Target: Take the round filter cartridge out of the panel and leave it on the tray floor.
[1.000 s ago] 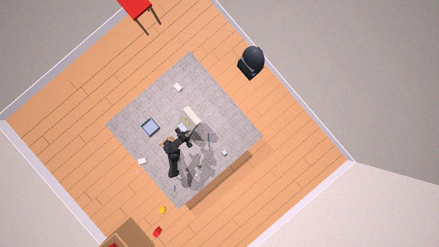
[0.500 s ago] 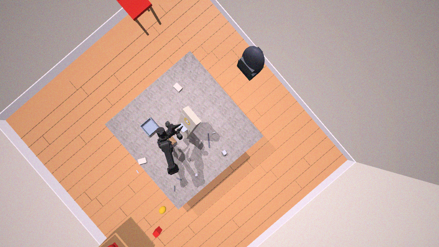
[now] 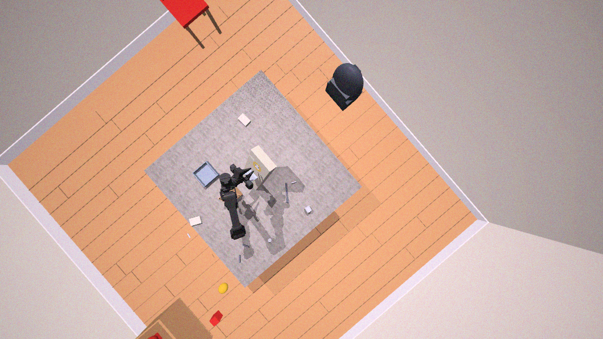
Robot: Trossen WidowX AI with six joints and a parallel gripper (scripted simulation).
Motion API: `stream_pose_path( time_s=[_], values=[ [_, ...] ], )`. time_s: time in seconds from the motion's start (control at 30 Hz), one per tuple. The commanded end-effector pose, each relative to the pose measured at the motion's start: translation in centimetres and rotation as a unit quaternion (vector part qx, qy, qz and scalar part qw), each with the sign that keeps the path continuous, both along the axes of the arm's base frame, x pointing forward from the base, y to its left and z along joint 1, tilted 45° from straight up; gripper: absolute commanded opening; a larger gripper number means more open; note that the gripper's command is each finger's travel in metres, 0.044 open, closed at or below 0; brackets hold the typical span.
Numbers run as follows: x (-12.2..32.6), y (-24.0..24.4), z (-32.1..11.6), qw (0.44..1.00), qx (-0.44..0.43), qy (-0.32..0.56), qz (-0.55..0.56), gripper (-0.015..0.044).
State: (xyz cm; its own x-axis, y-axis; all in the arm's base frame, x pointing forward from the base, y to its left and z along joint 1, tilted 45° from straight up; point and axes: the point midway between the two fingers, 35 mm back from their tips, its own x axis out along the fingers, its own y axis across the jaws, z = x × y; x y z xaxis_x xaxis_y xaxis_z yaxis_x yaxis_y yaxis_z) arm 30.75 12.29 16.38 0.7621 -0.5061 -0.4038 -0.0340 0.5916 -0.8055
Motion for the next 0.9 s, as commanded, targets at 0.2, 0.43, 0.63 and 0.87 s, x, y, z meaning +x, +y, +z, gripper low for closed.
stream_pose_path(
  time_s=[0.2,0.43,0.63,0.87],
  values=[
    [1.2,-0.9,-0.8,1.0,0.0,0.003,0.001,0.0112],
    [2.0,-1.5,-1.1,1.0,-0.002,0.001,0.002,0.0112],
    [2.4,-1.9,-1.3,1.0,-0.003,-0.001,0.002,0.0112],
    [2.4,-1.8,-1.4,1.0,-0.003,-0.001,0.002,0.0112]
  ],
)
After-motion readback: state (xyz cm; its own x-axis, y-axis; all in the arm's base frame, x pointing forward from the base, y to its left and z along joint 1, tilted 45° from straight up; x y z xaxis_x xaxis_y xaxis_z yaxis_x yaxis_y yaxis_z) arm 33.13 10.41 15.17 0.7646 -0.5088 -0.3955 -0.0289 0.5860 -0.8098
